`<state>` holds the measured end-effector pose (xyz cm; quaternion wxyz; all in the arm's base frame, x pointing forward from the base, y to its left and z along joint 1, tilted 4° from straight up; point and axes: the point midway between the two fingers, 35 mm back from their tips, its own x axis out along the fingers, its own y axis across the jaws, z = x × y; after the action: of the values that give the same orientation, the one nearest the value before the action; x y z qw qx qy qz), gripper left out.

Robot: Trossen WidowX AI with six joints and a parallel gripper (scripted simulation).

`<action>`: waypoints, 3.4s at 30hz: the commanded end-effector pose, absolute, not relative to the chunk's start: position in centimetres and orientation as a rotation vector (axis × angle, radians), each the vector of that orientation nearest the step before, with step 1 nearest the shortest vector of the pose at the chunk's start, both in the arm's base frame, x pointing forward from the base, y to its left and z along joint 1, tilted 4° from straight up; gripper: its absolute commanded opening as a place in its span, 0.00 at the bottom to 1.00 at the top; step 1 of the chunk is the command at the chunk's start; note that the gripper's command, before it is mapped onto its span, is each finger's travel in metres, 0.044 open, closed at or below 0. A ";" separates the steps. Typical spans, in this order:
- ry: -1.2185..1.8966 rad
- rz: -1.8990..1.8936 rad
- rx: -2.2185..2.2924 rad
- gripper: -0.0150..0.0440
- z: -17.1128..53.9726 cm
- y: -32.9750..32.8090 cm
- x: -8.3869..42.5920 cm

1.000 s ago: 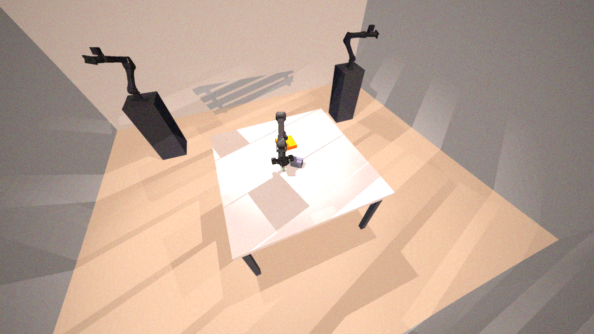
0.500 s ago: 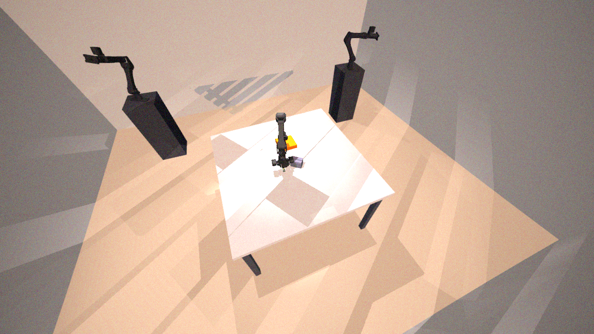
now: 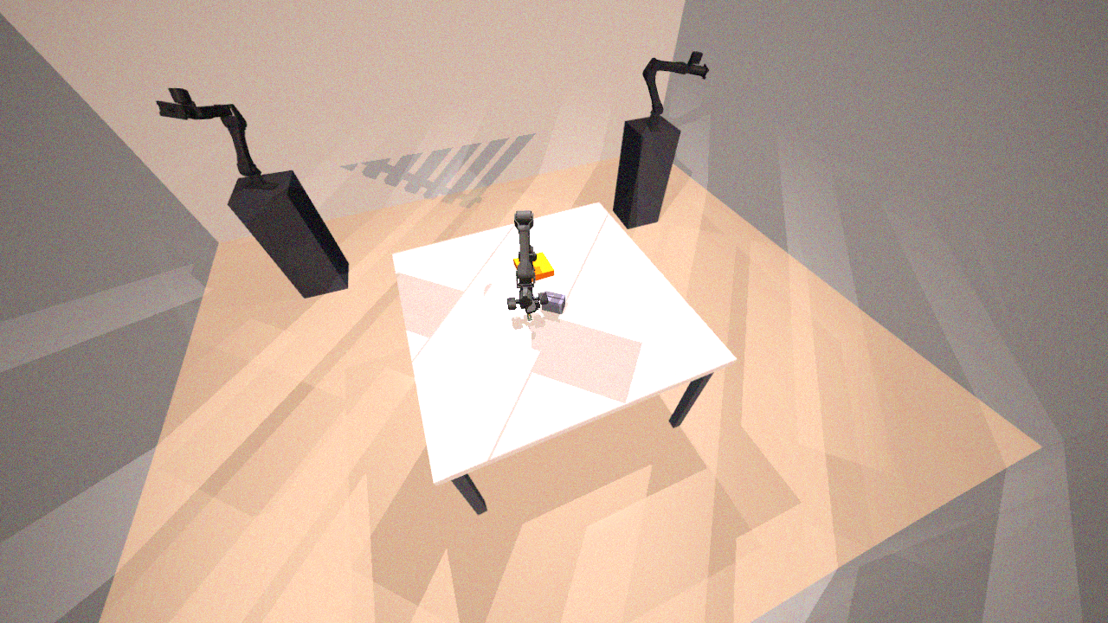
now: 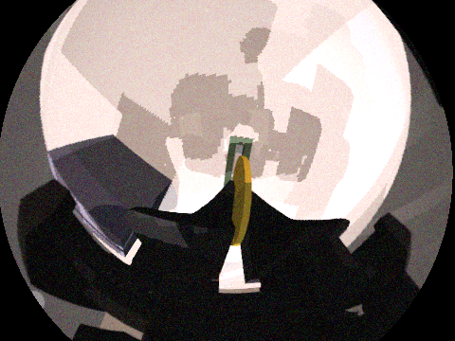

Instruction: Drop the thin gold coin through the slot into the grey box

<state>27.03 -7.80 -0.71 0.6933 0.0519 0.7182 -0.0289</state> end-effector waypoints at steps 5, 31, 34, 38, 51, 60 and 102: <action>1.603 -0.067 0.117 0.25 0.1 -7.9 27.2; 1.603 -0.067 0.117 0.25 6.6 -8.2 27.6; 1.603 -0.067 0.117 0.25 7.3 -8.2 27.6; 1.603 -0.067 0.117 0.25 8.4 -8.1 27.5; 1.595 0.170 -0.113 0.25 8.8 -8.1 27.7; 1.559 0.420 -0.355 0.25 8.8 -8.0 28.0; 1.456 0.765 -0.688 0.25 9.1 -1.7 28.8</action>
<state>28.87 -2.44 8.99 0.6268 -0.3029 0.6355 0.3339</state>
